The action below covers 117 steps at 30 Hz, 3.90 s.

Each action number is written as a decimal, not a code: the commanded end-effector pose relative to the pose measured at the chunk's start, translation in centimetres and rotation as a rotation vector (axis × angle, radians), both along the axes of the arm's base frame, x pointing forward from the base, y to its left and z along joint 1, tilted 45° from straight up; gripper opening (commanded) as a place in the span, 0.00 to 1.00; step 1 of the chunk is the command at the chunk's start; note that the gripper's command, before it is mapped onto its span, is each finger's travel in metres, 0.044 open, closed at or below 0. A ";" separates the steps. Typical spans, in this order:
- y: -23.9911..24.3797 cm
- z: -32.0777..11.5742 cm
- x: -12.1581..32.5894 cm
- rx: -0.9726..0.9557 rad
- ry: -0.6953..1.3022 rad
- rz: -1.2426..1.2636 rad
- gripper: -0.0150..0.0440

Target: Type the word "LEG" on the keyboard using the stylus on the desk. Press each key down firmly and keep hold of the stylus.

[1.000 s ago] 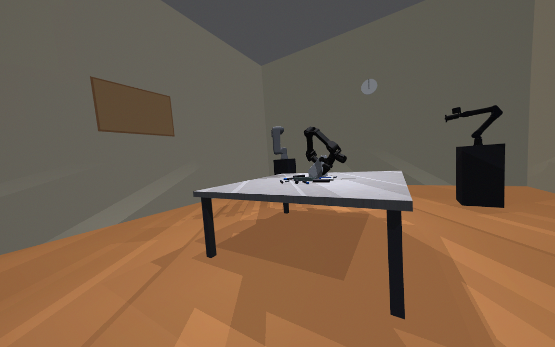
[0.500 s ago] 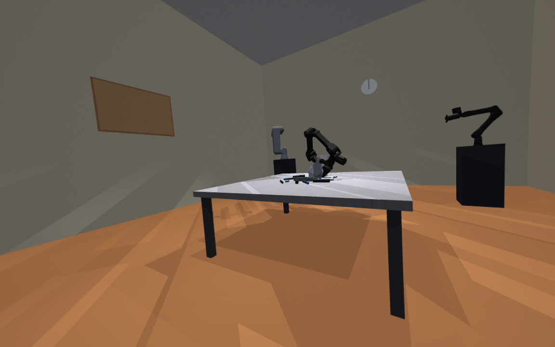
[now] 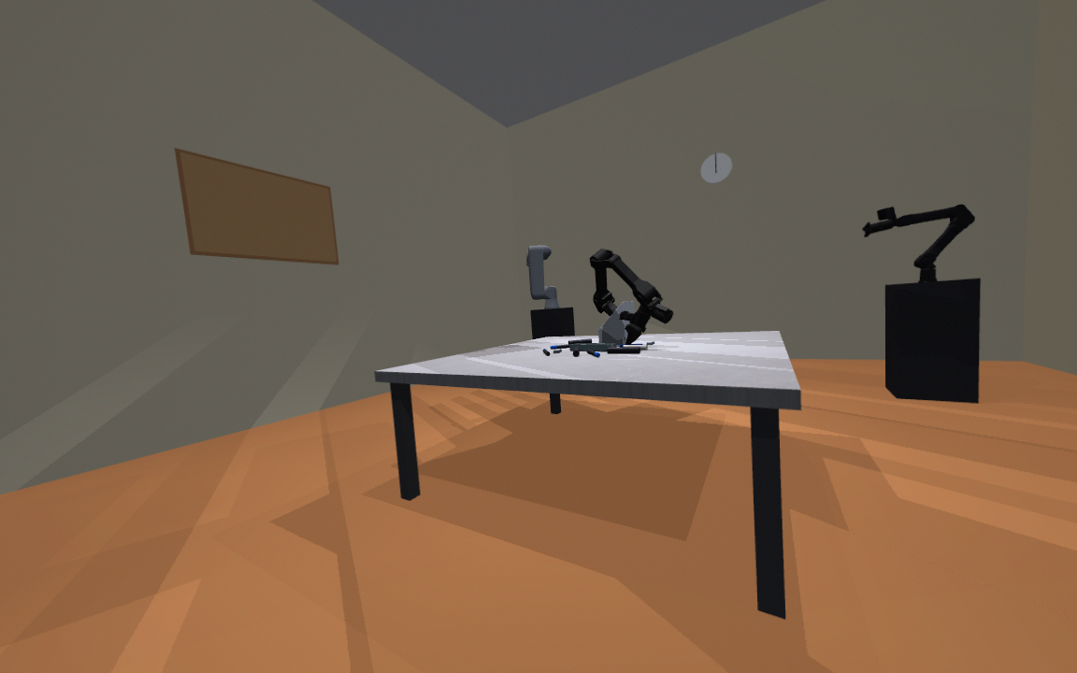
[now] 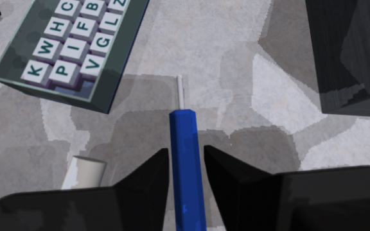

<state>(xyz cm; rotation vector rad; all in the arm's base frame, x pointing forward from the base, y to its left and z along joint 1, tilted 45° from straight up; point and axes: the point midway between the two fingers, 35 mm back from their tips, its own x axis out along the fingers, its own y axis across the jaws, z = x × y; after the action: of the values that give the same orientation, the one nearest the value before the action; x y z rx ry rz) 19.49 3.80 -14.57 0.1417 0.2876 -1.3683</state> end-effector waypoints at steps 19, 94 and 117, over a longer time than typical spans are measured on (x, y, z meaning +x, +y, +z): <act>2.7 2.7 -0.3 0.003 0.001 0.001 0.25; -3.3 14.2 8.4 1.273 1.093 -0.085 0.25; -3.7 13.8 8.8 1.273 1.092 -0.084 0.39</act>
<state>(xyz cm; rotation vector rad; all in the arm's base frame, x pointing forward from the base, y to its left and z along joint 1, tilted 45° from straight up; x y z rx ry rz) 28.06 0.11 -0.85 0.4510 2.0653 -1.0386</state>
